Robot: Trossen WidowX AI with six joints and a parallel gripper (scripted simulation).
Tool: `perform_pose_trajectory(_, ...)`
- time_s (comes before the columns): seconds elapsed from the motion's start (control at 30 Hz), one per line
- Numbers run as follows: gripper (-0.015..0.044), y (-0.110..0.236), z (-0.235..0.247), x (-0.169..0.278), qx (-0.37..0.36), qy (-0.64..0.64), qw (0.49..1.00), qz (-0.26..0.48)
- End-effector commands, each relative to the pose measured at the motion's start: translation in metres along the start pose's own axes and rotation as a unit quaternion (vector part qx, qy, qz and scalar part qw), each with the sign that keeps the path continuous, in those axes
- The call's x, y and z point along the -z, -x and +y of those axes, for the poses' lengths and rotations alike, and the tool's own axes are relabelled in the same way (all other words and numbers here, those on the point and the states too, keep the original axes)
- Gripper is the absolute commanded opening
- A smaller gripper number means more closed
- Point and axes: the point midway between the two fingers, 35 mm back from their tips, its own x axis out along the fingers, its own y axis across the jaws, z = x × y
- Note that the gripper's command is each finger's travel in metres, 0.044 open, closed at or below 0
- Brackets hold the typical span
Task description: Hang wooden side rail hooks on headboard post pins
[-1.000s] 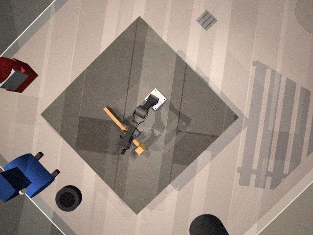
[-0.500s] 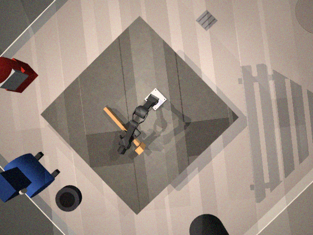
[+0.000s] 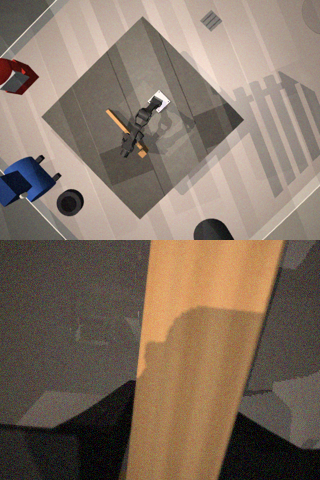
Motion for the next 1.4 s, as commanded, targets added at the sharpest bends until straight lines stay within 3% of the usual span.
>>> perform_pose_trajectory(0.0, 0.0000, -0.0003, 0.0007, 0.0009, -0.001, 0.001, 1.000, 0.003)
perform_pose_trajectory(1.37, 0.0000, -0.0070, 0.0007, 0.0010, -0.001, 0.001, 1.000, 0.003)
